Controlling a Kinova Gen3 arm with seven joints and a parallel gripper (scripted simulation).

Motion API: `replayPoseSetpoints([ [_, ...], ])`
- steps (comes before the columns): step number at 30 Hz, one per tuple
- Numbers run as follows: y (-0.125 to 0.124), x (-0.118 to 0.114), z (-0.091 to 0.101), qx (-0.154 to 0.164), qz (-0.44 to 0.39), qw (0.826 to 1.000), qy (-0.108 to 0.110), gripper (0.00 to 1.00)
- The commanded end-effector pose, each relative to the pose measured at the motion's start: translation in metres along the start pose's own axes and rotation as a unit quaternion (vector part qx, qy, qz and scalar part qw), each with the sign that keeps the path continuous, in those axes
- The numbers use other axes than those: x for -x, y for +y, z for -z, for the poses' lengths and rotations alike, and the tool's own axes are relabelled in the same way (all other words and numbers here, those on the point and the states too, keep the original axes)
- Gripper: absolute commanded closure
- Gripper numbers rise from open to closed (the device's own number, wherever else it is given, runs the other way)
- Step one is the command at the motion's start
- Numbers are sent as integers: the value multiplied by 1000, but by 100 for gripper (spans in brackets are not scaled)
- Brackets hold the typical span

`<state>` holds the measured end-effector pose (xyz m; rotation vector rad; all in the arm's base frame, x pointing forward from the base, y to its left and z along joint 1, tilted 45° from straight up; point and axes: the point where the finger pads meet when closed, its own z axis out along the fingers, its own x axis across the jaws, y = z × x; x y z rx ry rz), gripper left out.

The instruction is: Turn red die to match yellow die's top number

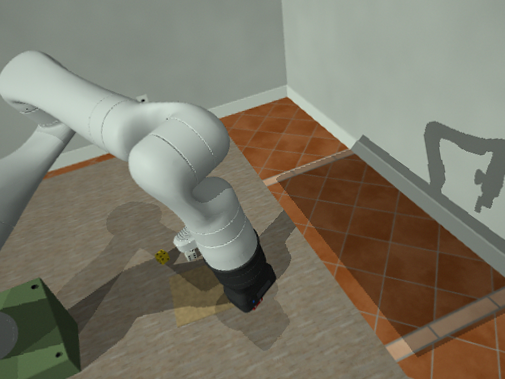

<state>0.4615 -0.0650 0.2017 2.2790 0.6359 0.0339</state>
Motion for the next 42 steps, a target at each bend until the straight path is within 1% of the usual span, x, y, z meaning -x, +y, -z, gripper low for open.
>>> replayPoseSetpoints([
  [1,39,22,6,1,-65,998,5,51],
  [2,53,29,9,4,-86,996,7,51],
  [4,53,29,9,4,-86,996,7,51],
  [7,93,58,19,13,-152,988,11,51],
  [8,93,58,19,13,-152,988,11,51],
  [10,119,82,25,19,-199,980,13,51],
  [11,119,82,25,19,-199,980,13,51],
  [13,145,110,30,26,-248,968,13,51],
  [14,145,110,30,26,-248,968,13,51],
  [15,158,125,33,30,-273,961,13,51],
  [16,158,125,33,30,-273,961,13,51],
  [17,170,142,36,34,-299,954,13,51],
  [18,170,142,36,34,-299,954,13,51],
  [19,181,159,38,38,-325,945,12,51],
  [21,181,159,38,38,-325,945,12,51],
  [23,202,197,44,46,-377,925,10,51],
  [24,202,197,44,46,-377,925,10,51],
  [25,212,218,46,50,-404,913,8,51],
  [26,212,218,46,50,-404,913,8,51],
  [27,220,239,49,54,-431,901,6,51],
  [28,220,239,49,54,-431,901,6,51],
  [29,228,262,51,58,-458,887,4,51],
  [30,228,262,51,58,-458,887,4,51],
  [31,234,285,53,63,-485,872,2,51],
  [32,234,285,53,63,-485,872,2,51],
  [33,239,309,56,67,-512,857,-1,51],
  [34,239,309,56,67,-512,857,-1,51],
  [35,243,333,58,72,-538,840,-4,51],
  [38,243,333,58,72,-538,840,-4,51],
  [40,246,385,63,81,-591,802,-12,51],
  [41,246,385,63,81,-591,802,-12,51],
  [42,245,411,66,85,-617,782,-16,51],
])
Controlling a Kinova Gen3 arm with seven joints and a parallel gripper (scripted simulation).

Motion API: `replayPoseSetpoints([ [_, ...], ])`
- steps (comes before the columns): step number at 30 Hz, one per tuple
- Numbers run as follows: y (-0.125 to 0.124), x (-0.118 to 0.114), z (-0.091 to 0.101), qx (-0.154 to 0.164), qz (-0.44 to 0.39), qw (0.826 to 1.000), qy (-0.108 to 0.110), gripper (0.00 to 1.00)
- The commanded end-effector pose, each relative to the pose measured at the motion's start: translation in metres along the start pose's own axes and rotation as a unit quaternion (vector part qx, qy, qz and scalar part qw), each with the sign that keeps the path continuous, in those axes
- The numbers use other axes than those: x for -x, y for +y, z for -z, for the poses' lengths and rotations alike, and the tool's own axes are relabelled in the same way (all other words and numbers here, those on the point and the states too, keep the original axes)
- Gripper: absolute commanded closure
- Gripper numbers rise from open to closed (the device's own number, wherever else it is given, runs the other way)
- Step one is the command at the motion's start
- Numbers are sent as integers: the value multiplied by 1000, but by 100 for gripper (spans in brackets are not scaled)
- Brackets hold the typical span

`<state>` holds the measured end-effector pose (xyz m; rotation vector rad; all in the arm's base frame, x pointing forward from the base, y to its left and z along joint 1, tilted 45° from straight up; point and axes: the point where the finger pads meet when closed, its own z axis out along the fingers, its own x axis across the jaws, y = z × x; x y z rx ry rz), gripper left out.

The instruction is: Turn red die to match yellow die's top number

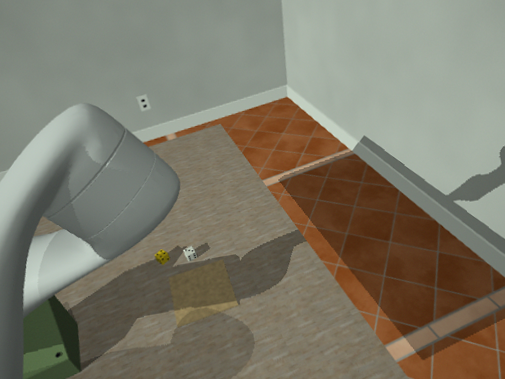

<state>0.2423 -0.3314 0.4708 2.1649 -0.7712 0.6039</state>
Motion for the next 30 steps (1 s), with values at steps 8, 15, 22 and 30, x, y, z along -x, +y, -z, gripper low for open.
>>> replayPoseSetpoints([
  [8,142,75,3,46,-198,979,-20,51],
  [15,186,114,6,63,-267,961,-28,51],
  [22,254,204,17,97,-396,912,-46,51],
  [30,281,259,25,114,-463,877,-57,51],
])
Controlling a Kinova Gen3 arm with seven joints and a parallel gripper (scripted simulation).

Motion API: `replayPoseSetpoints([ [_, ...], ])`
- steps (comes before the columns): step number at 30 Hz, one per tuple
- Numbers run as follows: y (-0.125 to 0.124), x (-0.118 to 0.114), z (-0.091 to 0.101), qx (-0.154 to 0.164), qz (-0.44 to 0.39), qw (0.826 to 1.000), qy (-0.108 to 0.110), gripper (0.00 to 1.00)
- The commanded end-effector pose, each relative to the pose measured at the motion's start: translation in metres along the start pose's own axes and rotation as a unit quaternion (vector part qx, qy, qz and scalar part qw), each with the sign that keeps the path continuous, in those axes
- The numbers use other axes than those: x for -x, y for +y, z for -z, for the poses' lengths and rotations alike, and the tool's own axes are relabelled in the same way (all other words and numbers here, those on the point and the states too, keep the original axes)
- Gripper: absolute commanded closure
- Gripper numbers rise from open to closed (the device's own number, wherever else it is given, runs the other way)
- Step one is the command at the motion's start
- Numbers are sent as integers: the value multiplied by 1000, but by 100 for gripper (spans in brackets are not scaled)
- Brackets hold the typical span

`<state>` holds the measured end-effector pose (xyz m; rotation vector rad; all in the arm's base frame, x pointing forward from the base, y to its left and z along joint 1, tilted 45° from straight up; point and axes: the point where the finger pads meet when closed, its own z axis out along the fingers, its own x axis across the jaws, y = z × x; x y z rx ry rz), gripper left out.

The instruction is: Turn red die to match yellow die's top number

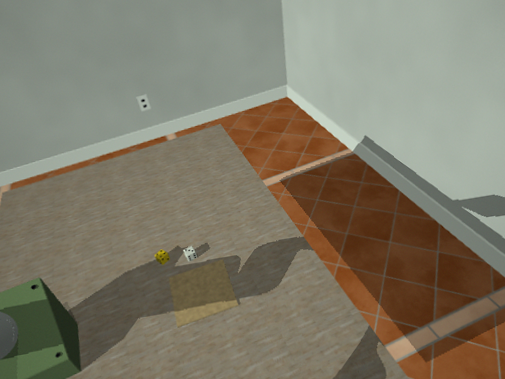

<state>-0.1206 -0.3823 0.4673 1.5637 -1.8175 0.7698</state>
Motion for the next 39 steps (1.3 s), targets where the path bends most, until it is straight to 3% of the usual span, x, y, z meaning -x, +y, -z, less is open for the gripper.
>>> replayPoseSetpoints([
  [1,46,14,-5,11,-62,998,-8,51],
  [2,72,23,-7,20,-95,995,-13,51],
  [3,74,24,-7,21,-98,995,-13,51],
  [6,124,49,-11,40,-164,985,-24,51],
  [9,153,68,-12,51,-204,977,-31,51],
  [12,199,104,-13,70,-271,959,-43,51],
  [13,201,106,-13,71,-274,958,-44,51],
  [14,221,126,-13,80,-305,948,-50,51],
  [17,223,127,-13,81,-308,947,-51,51],
  [19,259,172,-12,99,-371,921,-63,51],
  [20,261,174,-11,100,-375,920,-64,51],
  [21,277,197,-10,108,-404,905,-70,51],
  [22,278,199,-10,109,-407,904,-71,51],
  [23,293,226,-8,118,-438,888,-78,51],
  [24,293,226,-8,118,-438,888,-78,51],
  [25,306,253,-6,126,-469,870,-85,51],
  [26,306,253,-6,126,-469,870,-85,51],
  [27,317,281,-4,134,-499,851,-93,51],
  [28,317,281,-4,134,-499,851,-93,51],
  [29,326,309,-2,142,-528,831,-100,51],
  [30,326,309,-2,142,-528,831,-100,51],
  [31,333,338,1,149,-556,810,-108,51],
  [34,333,338,1,149,-556,810,-108,51],
  [36,341,395,7,162,-610,766,-123,51],
  [37,341,395,7,162,-610,766,-123,51],
  [38,341,424,10,168,-635,743,-131,51],
  [39,341,424,10,168,-635,743,-131,51],
])
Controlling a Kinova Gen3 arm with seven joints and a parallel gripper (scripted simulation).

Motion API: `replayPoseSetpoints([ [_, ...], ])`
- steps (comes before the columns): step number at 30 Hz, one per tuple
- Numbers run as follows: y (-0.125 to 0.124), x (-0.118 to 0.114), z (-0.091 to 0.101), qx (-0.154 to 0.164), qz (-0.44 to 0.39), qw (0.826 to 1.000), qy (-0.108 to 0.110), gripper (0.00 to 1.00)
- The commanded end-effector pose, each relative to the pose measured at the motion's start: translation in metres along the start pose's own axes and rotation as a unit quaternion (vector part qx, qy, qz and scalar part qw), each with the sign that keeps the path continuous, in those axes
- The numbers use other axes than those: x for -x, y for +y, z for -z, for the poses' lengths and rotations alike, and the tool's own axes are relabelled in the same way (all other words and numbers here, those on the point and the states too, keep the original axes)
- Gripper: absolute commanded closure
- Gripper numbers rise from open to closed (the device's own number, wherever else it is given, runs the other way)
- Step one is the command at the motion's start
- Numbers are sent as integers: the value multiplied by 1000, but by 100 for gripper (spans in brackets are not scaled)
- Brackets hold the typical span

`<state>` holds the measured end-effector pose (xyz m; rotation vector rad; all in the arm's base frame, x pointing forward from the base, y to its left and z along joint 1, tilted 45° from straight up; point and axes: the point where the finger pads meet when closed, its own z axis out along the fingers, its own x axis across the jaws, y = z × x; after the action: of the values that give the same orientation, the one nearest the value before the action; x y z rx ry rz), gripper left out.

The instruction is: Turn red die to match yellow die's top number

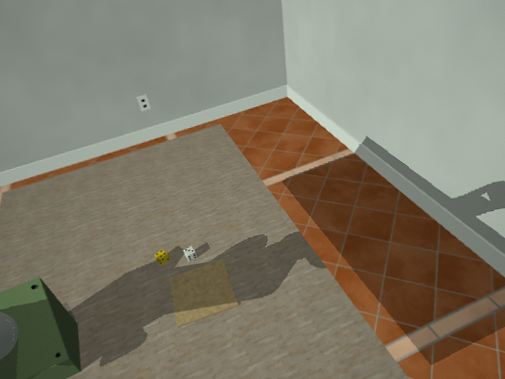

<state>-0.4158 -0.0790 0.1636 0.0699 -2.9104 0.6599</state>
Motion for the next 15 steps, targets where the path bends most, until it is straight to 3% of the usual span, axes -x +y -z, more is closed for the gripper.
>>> replayPoseSetpoints([
  [1,54,18,-24,14,-70,997,-28,51],
  [2,54,18,-24,14,-70,997,-28,51],
  [3,80,28,-32,24,-102,994,-38,51],
  [4,80,28,-32,24,-102,994,-38,51],
  [5,105,40,-39,34,-133,989,-48,51],
  [6,105,40,-39,34,-133,989,-48,51],
  [7,128,53,-47,44,-163,984,-59,51],
  [8,128,53,-47,44,-163,984,-59,51],
  [9,151,68,-53,53,-193,977,-70,51],
  [12,151,68,-53,53,-193,977,-70,51],
  [14,193,101,-65,71,-249,961,-93,51],
  [15,193,101,-65,71,-249,961,-93,51],
])
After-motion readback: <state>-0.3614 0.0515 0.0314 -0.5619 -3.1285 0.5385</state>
